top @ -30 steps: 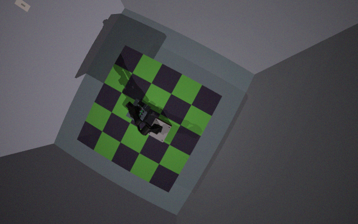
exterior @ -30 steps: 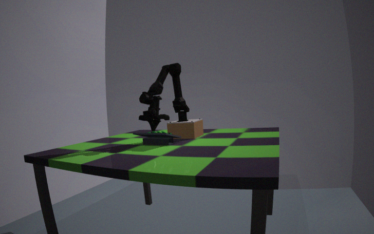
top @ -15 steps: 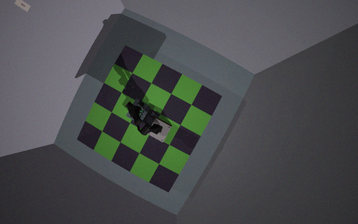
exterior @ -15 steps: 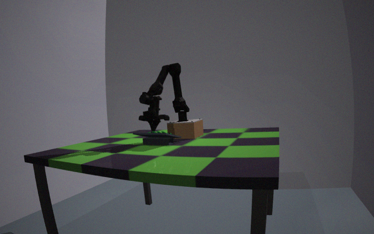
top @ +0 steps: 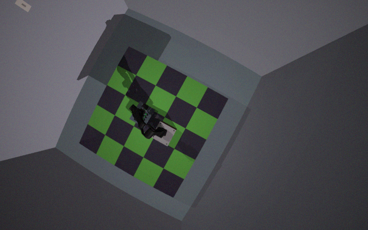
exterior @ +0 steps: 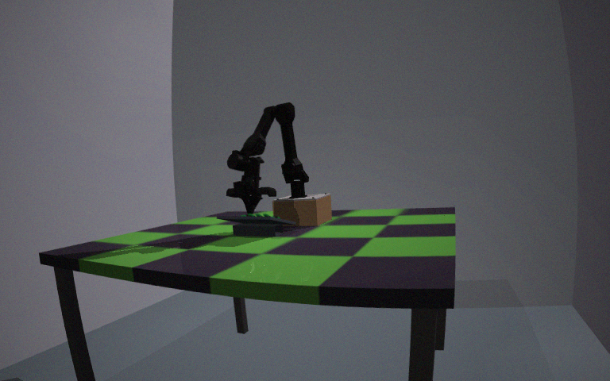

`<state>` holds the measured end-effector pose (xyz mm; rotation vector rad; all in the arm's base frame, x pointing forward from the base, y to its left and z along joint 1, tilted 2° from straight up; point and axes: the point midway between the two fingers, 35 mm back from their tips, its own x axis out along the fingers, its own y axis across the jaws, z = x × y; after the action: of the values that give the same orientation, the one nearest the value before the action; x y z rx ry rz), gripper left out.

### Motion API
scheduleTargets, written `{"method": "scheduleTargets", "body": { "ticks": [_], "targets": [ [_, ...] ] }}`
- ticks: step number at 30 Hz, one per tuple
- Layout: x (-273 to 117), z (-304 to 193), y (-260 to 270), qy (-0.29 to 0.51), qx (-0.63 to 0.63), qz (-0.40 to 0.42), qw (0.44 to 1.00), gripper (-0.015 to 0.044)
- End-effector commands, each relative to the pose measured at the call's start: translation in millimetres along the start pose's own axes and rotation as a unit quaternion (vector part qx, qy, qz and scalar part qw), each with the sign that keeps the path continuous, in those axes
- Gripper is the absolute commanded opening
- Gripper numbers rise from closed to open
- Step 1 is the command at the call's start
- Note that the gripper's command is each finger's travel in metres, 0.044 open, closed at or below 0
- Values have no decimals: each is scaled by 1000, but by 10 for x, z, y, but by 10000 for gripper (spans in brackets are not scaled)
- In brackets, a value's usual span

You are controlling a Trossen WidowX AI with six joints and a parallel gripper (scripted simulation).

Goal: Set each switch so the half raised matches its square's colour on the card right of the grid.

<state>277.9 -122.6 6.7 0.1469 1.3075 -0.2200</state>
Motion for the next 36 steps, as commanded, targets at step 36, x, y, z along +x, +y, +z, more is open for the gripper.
{"method": "scheduleTargets", "body": {
  "ticks": [36],
  "targets": [
    [-273, -407, 941, 1, 2, 2, 1000, 0]
  ]
}}
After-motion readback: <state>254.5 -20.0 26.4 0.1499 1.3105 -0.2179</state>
